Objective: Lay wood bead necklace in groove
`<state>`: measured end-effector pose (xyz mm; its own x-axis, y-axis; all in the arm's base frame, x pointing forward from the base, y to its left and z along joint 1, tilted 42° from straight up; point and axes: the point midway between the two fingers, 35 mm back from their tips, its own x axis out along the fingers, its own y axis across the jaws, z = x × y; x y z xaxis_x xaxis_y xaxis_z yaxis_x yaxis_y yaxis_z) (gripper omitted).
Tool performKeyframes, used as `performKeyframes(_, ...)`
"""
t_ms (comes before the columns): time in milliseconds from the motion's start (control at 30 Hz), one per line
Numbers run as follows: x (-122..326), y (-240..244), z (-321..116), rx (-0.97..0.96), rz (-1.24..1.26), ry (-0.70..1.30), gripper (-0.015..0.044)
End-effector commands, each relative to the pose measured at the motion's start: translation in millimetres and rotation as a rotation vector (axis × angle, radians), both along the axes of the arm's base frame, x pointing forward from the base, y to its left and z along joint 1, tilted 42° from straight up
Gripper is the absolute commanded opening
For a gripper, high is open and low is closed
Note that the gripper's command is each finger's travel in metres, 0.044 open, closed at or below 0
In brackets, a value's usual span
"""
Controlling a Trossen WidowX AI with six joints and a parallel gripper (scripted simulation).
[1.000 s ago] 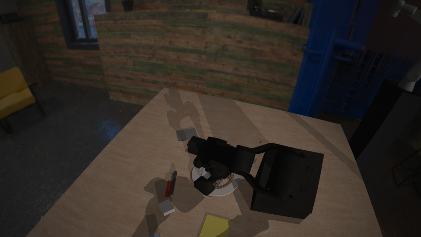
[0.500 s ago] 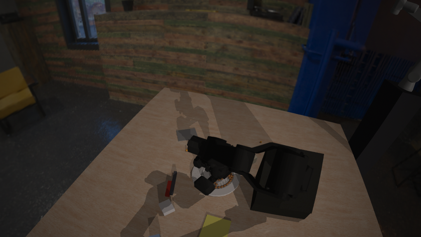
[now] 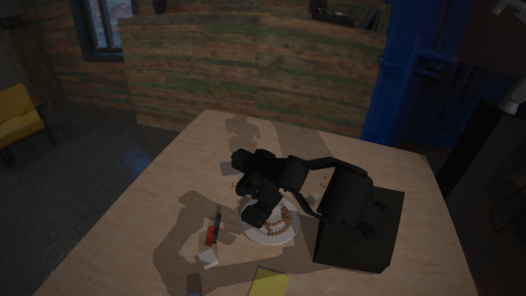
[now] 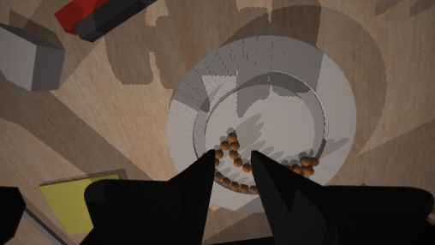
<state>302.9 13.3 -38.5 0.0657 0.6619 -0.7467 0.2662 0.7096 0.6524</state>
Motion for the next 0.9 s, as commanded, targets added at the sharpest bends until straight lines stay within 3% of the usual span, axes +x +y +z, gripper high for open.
performKeyframes(0, 1.2, 4.6, -8.3, -0.003, 0.014, -0.007, 0.012)
performKeyframes(867, 2.7, 23.3, -29.0, -0.001, 0.014, -0.007, 0.012)
